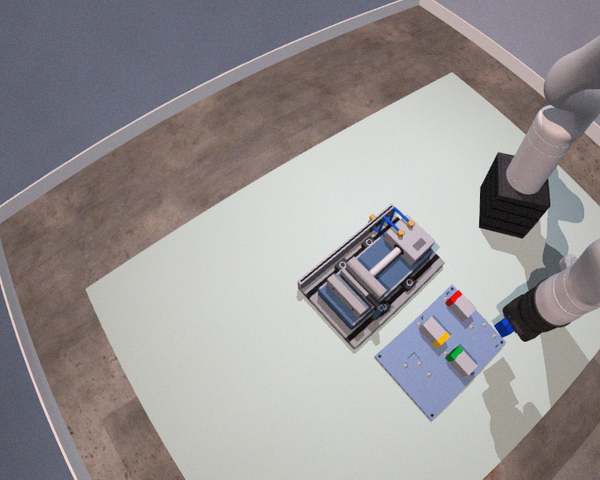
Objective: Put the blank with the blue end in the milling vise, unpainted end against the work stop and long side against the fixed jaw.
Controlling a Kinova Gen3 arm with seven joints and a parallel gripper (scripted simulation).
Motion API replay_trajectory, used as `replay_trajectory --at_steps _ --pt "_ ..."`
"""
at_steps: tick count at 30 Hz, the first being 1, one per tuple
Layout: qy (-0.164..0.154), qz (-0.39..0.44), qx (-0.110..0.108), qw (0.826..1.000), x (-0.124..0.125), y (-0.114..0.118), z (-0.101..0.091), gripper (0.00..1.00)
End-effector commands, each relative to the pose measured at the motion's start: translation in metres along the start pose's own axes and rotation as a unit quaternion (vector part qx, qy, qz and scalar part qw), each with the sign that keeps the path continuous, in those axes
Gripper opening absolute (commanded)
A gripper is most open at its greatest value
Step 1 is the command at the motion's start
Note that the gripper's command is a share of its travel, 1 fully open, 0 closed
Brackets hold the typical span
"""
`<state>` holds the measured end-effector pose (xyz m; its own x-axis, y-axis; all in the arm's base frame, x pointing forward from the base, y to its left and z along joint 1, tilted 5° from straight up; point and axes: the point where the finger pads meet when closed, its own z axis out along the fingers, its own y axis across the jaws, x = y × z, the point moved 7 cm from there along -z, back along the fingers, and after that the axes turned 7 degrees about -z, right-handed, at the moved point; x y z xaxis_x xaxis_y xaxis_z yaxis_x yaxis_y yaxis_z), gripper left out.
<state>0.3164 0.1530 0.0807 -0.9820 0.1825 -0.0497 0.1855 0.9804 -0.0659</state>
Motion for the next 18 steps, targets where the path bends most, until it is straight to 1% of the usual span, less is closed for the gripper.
replay_trajectory --at_steps 1,15,18 --pt "-0.001 0.008 -0.001 1.0 -0.0003 0.0004 -0.0005 0.0" --pt "-0.002 0.115 -0.001 0.993 0.0007 0.0014 -0.001 0.0" --pt "-0.001 0.12 -0.001 0.993 -0.0002 0.0005 -0.0006 0.0"
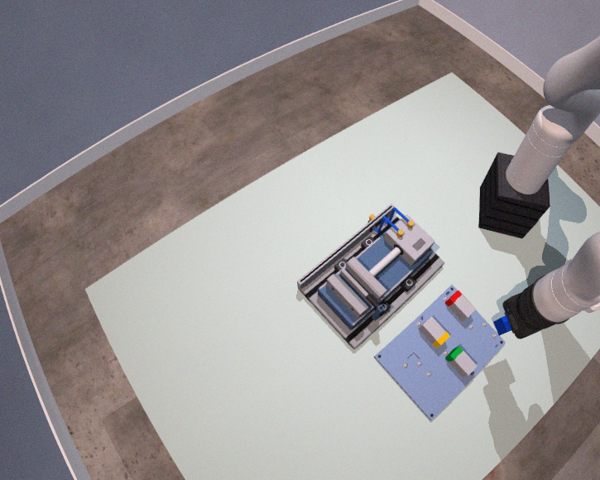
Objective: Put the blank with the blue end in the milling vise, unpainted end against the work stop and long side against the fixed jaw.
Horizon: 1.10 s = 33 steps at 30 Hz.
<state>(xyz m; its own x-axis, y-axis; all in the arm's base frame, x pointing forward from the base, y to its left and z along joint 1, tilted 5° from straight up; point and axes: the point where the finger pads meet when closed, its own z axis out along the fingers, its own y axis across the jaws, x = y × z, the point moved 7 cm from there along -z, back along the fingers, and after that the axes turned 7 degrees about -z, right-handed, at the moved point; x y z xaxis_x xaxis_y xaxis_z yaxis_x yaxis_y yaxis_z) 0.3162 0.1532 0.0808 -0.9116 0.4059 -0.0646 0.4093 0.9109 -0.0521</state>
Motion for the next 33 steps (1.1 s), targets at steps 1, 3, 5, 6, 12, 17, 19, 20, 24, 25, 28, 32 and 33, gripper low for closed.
replay_trajectory --at_steps 1,3,5,6,12,17,19,20,24,25,28,32,33 --pt "-0.001 0.006 -0.001 1.0 -0.0002 0.0004 -0.0005 0.0" --pt "-0.001 0.013 -0.001 1.0 0.0 0.0005 -0.0006 0.0" --pt "-0.001 0.02 -0.001 1.0 0.0002 0.0007 -0.0006 0.0" --pt "-0.001 0.024 -0.001 1.0 0.0003 0.0007 -0.0007 0.0" --pt "-0.002 0.046 -0.001 0.999 0.001 0.0011 -0.0008 0.0" --pt "-0.001 0.062 -0.001 0.998 0.0004 0.0007 -0.0006 0.0" --pt "-0.001 0.077 -0.001 0.997 0.0003 0.0006 -0.0006 0.0" --pt "-0.001 0.085 -0.001 0.996 0.0003 0.0006 -0.0006 0.0" --pt "-0.001 0.115 -0.001 0.993 0.0002 0.0005 -0.0005 0.0" --pt "-0.001 0.123 -0.001 0.992 0.0002 0.0005 -0.0005 0.0" --pt "-0.001 0.146 -0.001 0.989 0.0002 0.0004 -0.0005 0.0" --pt "-0.001 0.168 -0.001 0.986 0.0001 0.0004 -0.0004 0.0" --pt "-0.001 0.168 -0.001 0.986 0.0001 0.0004 -0.0004 0.0"
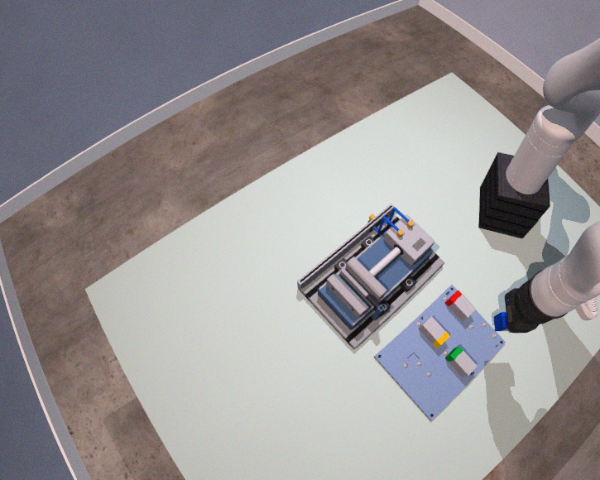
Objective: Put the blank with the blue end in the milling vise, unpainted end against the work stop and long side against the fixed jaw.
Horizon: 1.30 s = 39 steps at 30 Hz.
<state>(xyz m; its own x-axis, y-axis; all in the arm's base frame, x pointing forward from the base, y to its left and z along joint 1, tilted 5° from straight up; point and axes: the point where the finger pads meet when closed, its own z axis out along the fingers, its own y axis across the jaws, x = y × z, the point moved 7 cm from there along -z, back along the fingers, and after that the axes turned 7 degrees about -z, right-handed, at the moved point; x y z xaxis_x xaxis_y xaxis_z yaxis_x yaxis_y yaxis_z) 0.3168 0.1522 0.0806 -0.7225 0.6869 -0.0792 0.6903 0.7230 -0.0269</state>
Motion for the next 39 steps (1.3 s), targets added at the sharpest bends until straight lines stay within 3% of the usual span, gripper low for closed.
replay_trajectory --at_steps 1,17,39 --pt "0.0 0.008 -0.001 1.0 0.0 0.0004 -0.0005 0.0" --pt "0.0 0.115 -0.001 0.993 0.0019 0.0008 -0.0009 0.0" --pt "0.0 0.269 -0.001 0.963 0.0013 0.0007 -0.0008 0.0"
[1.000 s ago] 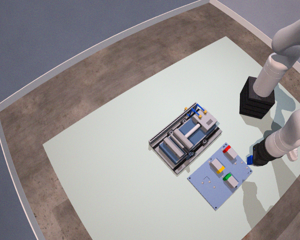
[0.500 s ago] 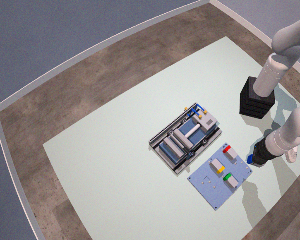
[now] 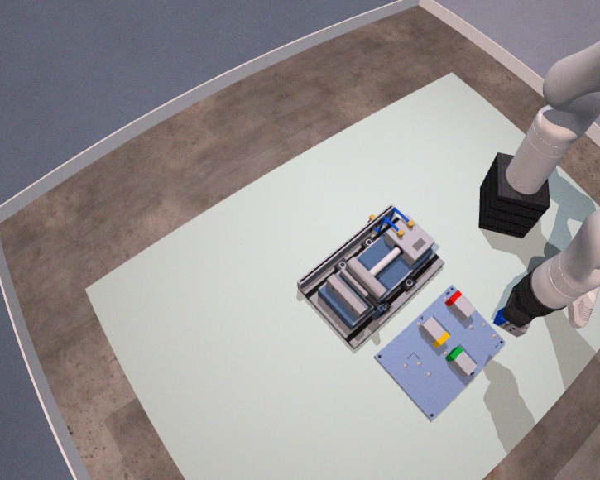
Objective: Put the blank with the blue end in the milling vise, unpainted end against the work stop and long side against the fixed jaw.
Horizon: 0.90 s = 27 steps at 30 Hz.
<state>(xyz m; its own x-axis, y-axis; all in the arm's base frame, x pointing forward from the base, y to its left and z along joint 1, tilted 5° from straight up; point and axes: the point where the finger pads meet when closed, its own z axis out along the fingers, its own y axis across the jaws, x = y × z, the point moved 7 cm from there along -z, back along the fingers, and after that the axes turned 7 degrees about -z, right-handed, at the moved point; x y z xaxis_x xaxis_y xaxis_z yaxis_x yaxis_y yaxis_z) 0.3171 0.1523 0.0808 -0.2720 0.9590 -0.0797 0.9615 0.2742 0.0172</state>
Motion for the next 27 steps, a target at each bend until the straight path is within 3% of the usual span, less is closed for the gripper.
replay_trajectory --at_steps 1,10,27 --pt "-0.001 0.013 -0.001 1.0 0.0016 -0.0005 -0.0006 0.0" --pt "-0.001 0.082 -0.001 0.997 0.003 -0.001 -0.0007 0.0" --pt "-0.001 0.135 -0.001 0.991 0.0033 -0.0012 -0.0007 0.0"
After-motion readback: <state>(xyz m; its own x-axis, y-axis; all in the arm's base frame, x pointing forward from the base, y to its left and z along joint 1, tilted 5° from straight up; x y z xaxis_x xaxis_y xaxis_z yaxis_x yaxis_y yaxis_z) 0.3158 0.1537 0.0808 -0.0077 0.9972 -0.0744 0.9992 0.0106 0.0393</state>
